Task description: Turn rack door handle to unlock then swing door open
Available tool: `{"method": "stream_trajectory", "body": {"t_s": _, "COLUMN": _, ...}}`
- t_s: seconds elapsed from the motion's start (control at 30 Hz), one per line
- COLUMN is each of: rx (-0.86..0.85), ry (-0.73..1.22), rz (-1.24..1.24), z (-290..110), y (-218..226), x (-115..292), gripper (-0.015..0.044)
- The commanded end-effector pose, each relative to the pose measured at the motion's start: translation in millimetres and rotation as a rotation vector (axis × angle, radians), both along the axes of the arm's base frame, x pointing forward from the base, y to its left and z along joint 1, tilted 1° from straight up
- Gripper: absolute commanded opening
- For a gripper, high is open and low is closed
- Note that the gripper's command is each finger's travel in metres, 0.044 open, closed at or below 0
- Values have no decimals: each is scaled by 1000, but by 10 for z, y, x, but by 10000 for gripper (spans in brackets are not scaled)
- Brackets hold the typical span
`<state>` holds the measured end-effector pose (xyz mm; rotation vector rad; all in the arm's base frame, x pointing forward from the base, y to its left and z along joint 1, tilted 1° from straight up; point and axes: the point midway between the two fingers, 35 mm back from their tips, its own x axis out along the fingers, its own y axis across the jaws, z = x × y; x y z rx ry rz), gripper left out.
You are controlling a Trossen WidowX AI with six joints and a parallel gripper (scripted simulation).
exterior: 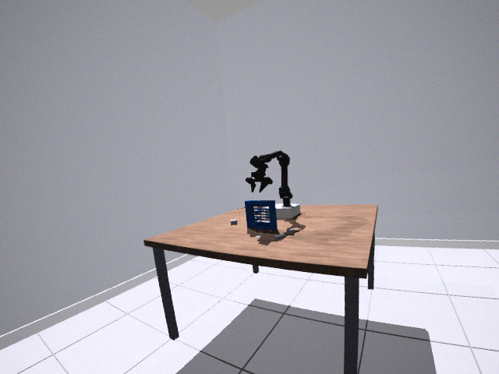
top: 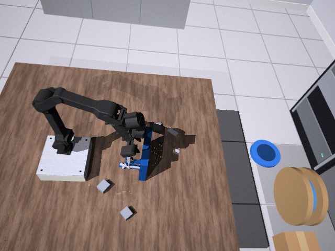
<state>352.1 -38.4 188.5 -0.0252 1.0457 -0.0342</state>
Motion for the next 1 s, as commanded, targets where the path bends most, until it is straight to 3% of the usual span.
{"method": "stream_trajectory", "body": {"t_s": 0.0, "rx": 13, "ry": 107, "rz": 3, "z": -105, "y": -17, "x": -38, "gripper": 281}}
{"method": "stream_trajectory", "body": {"t_s": 0.47, "rx": 61, "ry": 495, "rz": -26, "z": -347, "y": -87, "x": -267, "gripper": 281}}
{"method": "stream_trajectory", "body": {"t_s": 0.97, "rx": 64, "ry": 513, "rz": -27, "z": -509, "y": -90, "x": -261, "gripper": 281}}
